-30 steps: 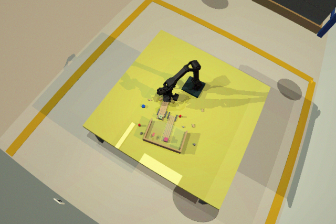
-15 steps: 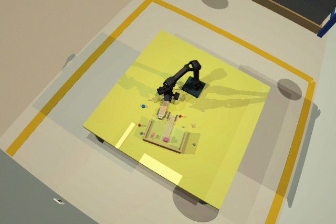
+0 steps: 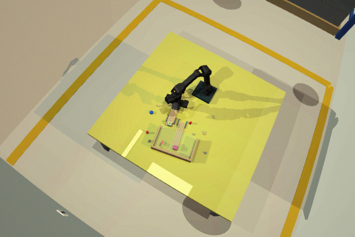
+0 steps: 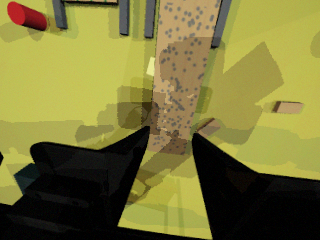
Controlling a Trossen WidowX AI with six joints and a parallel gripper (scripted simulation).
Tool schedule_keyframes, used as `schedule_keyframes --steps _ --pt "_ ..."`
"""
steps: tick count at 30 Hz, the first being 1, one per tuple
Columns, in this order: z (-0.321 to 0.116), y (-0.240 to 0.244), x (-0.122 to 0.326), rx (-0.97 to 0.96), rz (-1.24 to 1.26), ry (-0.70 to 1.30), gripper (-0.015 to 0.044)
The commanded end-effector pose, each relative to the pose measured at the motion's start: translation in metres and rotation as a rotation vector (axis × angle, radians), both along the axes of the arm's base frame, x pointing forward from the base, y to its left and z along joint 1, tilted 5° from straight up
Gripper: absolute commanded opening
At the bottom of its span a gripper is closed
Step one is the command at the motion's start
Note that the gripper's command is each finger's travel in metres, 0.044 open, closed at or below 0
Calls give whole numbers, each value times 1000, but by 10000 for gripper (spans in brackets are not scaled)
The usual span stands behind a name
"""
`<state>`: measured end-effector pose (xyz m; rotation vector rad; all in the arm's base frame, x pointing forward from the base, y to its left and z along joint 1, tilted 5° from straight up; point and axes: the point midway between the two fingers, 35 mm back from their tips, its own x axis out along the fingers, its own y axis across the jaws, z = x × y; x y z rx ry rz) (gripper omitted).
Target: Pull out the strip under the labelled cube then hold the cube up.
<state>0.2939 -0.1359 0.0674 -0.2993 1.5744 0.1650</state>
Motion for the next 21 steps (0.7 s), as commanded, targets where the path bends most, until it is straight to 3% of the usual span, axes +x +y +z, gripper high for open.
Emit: schedule_keyframes --steps 1,6,21 --pt "1 5 14 -2 -3 0 315" --pt "3 12 31 -2 -3 -1 440" --pt "8 31 82 0 -3 -5 440"
